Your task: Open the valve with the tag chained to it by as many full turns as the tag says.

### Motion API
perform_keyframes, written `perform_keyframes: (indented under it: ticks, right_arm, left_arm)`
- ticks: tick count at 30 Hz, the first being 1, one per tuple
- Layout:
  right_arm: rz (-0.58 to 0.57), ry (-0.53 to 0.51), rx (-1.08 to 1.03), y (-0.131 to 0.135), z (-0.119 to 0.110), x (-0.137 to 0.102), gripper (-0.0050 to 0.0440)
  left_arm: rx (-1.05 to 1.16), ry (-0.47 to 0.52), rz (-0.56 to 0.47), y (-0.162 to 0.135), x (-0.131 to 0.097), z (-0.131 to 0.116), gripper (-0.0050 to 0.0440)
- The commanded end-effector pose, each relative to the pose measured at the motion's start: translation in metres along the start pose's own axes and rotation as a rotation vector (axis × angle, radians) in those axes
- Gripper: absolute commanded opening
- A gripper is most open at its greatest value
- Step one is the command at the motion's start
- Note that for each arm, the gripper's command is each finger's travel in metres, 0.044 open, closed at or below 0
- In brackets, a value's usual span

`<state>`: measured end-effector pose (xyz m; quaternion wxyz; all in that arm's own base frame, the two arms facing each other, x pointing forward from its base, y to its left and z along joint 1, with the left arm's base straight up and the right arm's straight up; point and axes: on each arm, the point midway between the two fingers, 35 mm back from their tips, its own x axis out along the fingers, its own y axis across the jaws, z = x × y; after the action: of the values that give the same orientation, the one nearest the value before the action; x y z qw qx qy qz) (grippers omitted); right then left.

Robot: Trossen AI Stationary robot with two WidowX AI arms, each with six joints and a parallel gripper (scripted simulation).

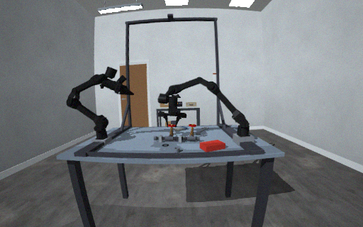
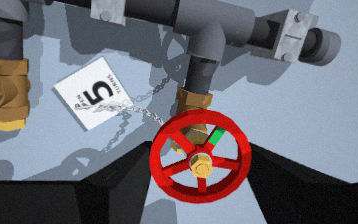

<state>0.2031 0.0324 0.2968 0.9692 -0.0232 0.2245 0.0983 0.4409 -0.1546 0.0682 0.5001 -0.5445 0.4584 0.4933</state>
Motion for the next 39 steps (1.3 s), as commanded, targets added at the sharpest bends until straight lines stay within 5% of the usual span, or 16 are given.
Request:
perform_keyframes:
  ticks: [1,22,28,32,37,39]
  right_arm:
    - [0.002,-0.014,-0.002,0.001,0.005,-0.003,0.0400]
    - [0.002,-0.014,-0.002,0.001,0.005,-0.003,0.0400]
    - [0.002,-0.014,-0.002,0.001,0.005,-0.003,0.0400]
    - [0.002,-0.014,-0.002,0.001,0.005,-0.003,0.0400]
    - [0.002,-0.014,-0.002,0.001,0.005,-0.003,0.0400]
    - [0.002,-0.014,-0.002,0.001,0.005,-0.003,0.0400]
  left_arm:
    - [-0.155,0.017,-0.025,-0.002,-0.016,-0.001,0.0214]
    - [-0.303,0.017,-0.022,-0.002,-0.016,-0.001,0.0214]
    - [-0.300,0.018,-0.024,-0.003,-0.016,0.000,0.0358]
    - [-0.299,0.015,-0.018,-0.005,-0.011,-0.001,0.0406]
    - [-0.299,0.014,-0.018,-0.005,-0.011,-0.001,0.0407]
    - [-0.295,0.060,-0.055,-0.008,-0.032,-0.006,0.0407]
